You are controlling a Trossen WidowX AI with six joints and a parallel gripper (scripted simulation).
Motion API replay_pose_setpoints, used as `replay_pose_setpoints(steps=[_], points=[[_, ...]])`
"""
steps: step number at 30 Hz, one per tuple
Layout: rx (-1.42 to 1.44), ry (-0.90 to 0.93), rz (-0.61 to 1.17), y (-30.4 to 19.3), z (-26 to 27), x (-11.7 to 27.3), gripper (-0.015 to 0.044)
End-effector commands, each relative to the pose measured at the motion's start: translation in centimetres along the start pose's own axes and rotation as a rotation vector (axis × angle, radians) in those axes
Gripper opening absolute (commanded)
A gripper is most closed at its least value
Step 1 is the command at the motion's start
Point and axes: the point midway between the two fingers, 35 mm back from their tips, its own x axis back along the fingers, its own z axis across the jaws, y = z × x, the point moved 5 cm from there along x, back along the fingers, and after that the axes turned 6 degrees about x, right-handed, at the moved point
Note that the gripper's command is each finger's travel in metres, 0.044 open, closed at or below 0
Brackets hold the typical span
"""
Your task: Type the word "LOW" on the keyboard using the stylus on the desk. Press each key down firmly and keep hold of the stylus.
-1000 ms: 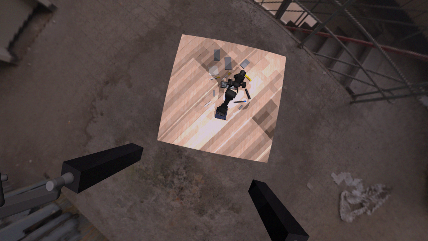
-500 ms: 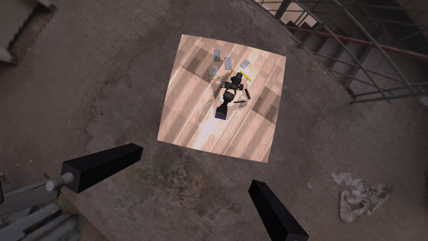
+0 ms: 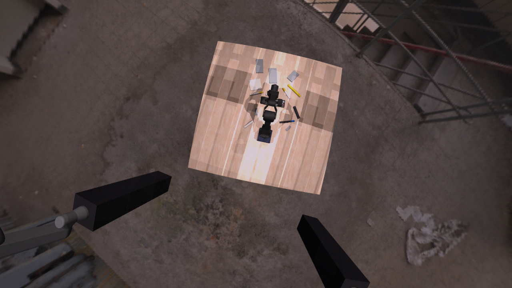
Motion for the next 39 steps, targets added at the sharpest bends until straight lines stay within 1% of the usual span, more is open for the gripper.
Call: replay_pose_setpoints(steps=[1, 5, 10, 19, 23, 27, 36, 39], points=[[-0.014, -0.002, -0.005, -0.1, 0.1, 0.1, 0.0], [-0.014, -0.002, -0.005, 0.0, 0.1, 0.3, 0.0], [-0.014, -0.002, -0.005, 0.0, 0.1, 5.8, 0.0], [-0.014, -0.004, -0.02, 0.3, 0.0, 5.6, 0.0], [-0.014, -0.003, -0.018, 0.2, 0.0, 5.6, 0.0105], [-0.014, -0.003, -0.018, 0.2, 0.0, 5.6, 0.0], [-0.014, -0.003, -0.017, 0.2, 0.0, 5.6, 0.0], [-0.031, -0.003, -0.015, 0.2, 0.0, 5.6, 0.0079]])
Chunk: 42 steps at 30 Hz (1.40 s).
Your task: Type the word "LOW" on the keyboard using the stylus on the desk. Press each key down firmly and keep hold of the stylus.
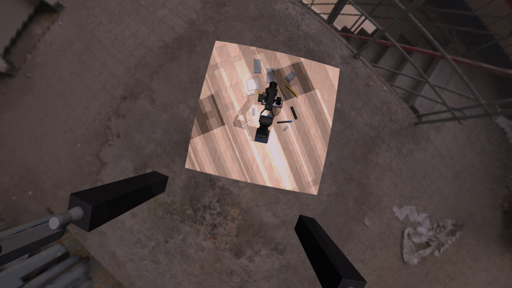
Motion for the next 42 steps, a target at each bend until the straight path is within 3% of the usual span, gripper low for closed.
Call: replay_pose_setpoints(steps=[1, 3, 13, 23, 36, 42], points=[[-0.065, 0.0, 0.011, -0.2, 0.0, -0.1, 0.0105], [-0.25, -0.005, 0.043, -0.9, -0.1, -0.5, 0.015], [-1.257, -0.133, 0.194, -4.6, -0.5, -2.4, 0.015], [-2.213, -0.43, 0.238, -8.4, -0.7, -3.6, 0.015], [-2.989, -0.826, 0.084, -11.5, -0.6, -4.1, 0.015], [-3.006, -0.836, 0.077, -11.6, -0.6, -4.1, 0.015]])
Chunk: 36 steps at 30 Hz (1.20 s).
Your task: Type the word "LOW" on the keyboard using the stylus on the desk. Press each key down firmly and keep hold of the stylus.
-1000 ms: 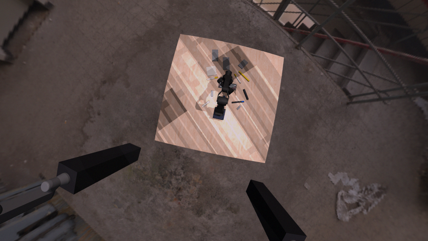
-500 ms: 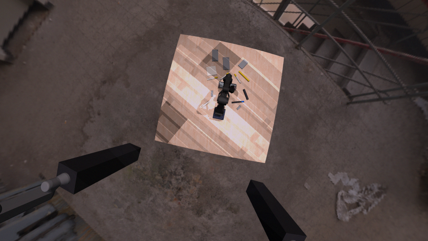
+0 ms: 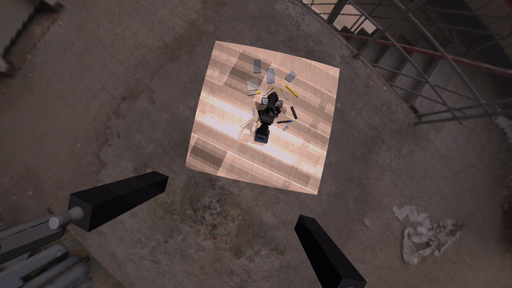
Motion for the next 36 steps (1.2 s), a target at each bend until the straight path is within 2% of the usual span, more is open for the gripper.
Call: replay_pose_setpoints(steps=[1, 36], points=[[-0.403, -0.03, -0.101, 1.5, -0.6, -1.3, 0.015], [-0.403, -0.03, -0.101, 1.0, 0.0, -3.2, 0.015]])
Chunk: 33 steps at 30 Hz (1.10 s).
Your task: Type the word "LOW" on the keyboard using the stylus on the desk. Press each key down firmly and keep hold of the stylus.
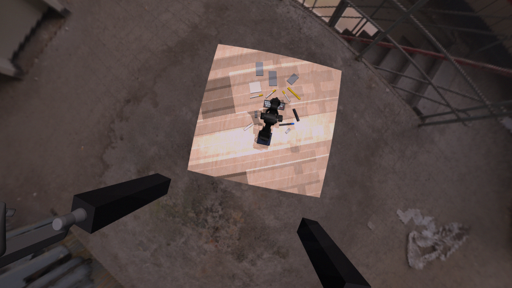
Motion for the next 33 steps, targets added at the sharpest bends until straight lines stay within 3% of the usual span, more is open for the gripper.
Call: replay_pose_setpoints(steps=[1, 33], points=[[0.004, 0.003, -0.006, -0.1, 0.1, -0.4, 0.015], [0.004, 0.003, -0.006, -1.3, 0.1, -2.5, 0.015]])
